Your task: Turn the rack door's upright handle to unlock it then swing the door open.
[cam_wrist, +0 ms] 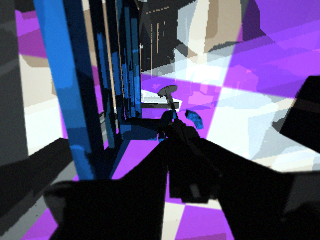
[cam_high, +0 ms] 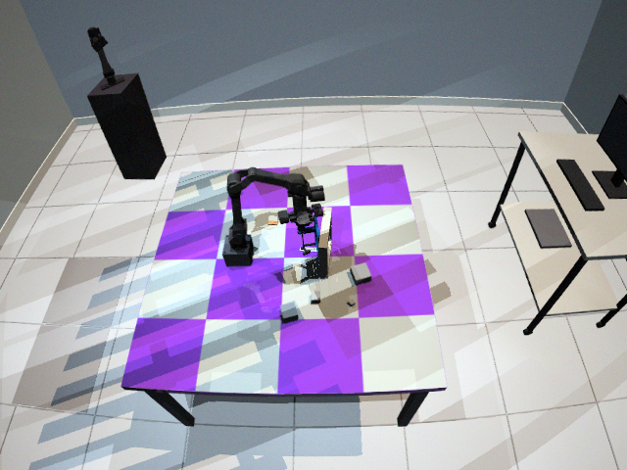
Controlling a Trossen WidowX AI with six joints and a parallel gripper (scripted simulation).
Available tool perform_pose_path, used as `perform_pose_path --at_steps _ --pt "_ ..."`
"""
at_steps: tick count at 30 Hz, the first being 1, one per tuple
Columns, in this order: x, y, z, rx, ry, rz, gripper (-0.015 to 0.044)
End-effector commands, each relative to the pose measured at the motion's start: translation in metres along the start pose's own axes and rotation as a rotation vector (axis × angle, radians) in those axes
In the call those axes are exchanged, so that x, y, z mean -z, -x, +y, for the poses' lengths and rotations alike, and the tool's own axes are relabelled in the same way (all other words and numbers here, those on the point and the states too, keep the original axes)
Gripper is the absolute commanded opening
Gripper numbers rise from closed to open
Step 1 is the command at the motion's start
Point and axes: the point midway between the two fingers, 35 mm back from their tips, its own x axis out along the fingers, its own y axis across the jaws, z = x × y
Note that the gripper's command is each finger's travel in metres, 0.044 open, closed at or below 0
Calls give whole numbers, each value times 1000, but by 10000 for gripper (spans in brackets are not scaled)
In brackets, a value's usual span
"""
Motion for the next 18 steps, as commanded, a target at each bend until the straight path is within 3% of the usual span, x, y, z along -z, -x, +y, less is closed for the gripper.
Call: perform_pose_path --at_steps 1,18 --pt "-3 0 -7 -10 96 -5 23" --pt "-19 -1 -43 -5 366 -7 23"
